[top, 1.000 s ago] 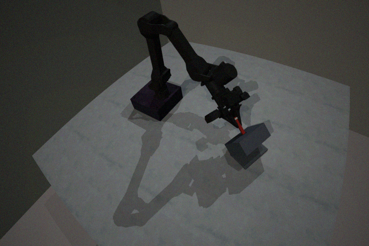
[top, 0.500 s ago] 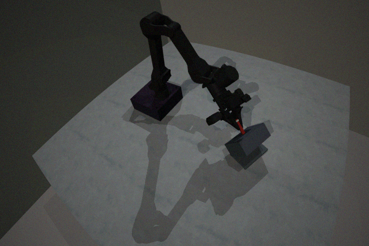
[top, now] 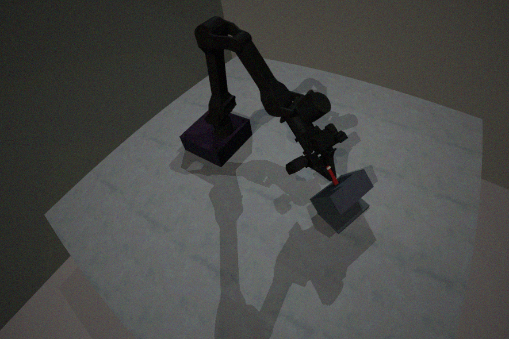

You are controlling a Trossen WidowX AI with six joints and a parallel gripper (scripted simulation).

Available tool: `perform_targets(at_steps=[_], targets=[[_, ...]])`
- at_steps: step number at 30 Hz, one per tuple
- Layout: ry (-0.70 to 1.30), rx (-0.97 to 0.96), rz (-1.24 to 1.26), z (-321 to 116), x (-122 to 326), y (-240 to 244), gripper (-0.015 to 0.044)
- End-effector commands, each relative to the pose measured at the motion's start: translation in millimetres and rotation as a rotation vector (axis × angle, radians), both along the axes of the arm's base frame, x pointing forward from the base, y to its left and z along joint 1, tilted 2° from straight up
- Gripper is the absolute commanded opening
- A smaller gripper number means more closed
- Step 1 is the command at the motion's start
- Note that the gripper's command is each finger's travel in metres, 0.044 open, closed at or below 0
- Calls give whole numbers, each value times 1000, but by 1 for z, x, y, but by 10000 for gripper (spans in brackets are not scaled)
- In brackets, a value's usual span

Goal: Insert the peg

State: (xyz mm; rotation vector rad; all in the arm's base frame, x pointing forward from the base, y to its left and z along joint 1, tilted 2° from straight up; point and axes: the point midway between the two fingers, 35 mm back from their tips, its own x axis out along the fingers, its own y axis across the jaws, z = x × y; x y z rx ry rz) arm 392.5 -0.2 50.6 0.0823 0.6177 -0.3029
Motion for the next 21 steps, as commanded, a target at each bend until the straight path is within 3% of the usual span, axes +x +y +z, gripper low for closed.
perform_targets(at_steps=[1,6,21], targets=[[0,0,0,0,0,0,0],[0,0,0,0,0,0,0],[0,0,0,1,-1,0,394]])
